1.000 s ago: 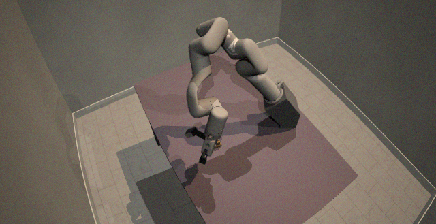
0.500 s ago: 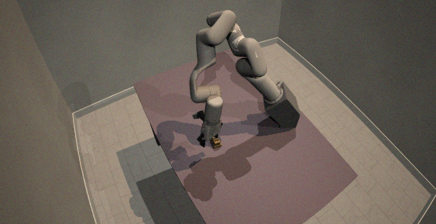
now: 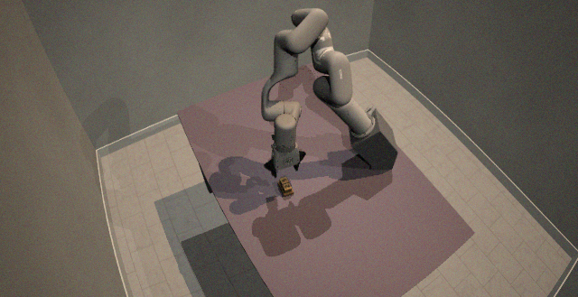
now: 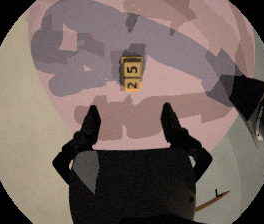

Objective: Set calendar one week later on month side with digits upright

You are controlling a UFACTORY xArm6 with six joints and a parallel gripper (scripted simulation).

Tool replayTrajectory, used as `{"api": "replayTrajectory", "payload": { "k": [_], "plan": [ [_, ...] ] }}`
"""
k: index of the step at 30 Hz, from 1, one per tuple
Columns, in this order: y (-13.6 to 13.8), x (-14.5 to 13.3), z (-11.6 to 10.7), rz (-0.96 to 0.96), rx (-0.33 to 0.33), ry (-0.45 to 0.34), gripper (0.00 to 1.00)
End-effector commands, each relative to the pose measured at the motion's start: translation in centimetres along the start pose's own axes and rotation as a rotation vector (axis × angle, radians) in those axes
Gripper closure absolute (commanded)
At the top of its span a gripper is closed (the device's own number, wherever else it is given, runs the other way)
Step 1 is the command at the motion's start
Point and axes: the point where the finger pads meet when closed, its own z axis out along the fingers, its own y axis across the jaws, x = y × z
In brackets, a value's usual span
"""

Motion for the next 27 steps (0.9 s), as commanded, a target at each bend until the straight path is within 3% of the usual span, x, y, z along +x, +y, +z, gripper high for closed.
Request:
{"api": "replayTrajectory", "payload": {
  "k": [1, 21, 27],
  "plan": [
    [0.4, 0.6, -0.4, 0.026, -0.007, -0.018, 0.00],
    [0.5, 0.6, -0.4, 0.028, -0.007, -0.018, 0.00],
    [1.8, -1.3, 0.0, 0.089, -0.025, -0.018, 0.00]
  ]
}}
